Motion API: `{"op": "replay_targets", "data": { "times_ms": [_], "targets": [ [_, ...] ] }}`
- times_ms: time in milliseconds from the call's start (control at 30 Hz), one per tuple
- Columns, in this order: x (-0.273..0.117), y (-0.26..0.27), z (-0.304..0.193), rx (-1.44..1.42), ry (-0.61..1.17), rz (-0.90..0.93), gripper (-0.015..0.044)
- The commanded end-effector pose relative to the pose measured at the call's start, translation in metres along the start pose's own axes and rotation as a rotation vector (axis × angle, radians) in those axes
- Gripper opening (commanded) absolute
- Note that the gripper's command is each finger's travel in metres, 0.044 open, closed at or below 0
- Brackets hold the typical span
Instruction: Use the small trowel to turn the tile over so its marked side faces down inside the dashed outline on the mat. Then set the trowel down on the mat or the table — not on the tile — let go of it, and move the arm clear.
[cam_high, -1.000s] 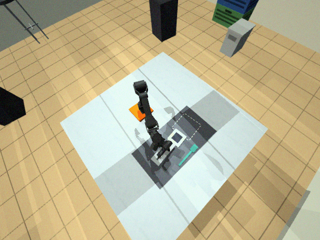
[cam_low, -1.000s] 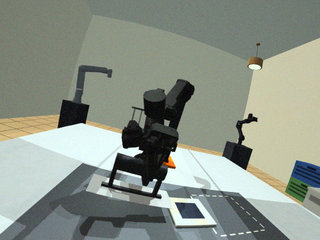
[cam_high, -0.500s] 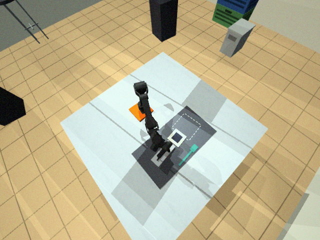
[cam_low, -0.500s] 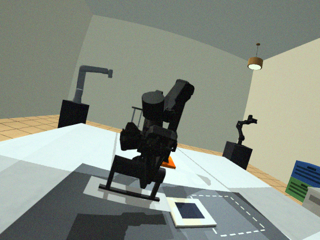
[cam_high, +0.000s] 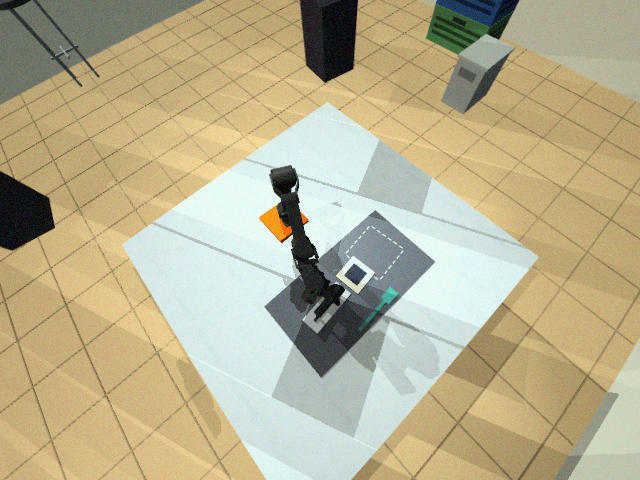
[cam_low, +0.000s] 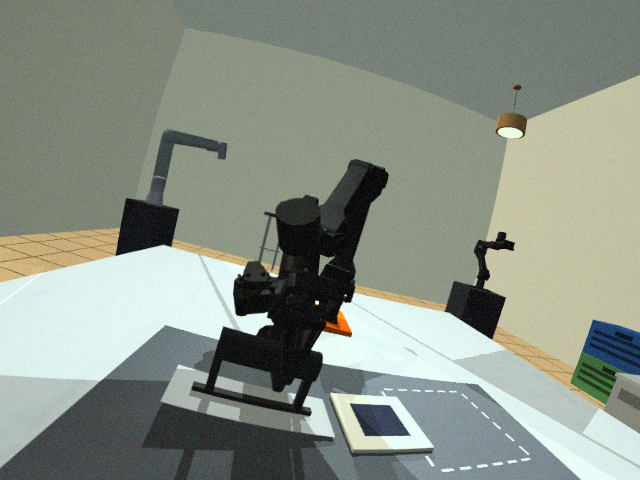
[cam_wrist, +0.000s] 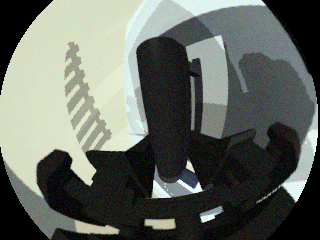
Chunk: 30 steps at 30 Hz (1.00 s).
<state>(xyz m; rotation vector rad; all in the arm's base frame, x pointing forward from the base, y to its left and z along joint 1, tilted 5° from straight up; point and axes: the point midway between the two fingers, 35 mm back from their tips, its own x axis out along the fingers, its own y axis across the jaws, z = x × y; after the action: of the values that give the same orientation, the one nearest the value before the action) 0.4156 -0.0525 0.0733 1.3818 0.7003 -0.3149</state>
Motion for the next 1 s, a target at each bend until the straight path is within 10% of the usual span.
{"op": "replay_targets", "data": {
  "times_ms": [0, 967],
  "targets": [
    [0.002, -0.002, 0.001, -0.009, -0.002, 0.011, 0.0],
    [0.001, 0.0, -0.04, -0.006, 0.001, 0.01, 0.0]
  ]
}}
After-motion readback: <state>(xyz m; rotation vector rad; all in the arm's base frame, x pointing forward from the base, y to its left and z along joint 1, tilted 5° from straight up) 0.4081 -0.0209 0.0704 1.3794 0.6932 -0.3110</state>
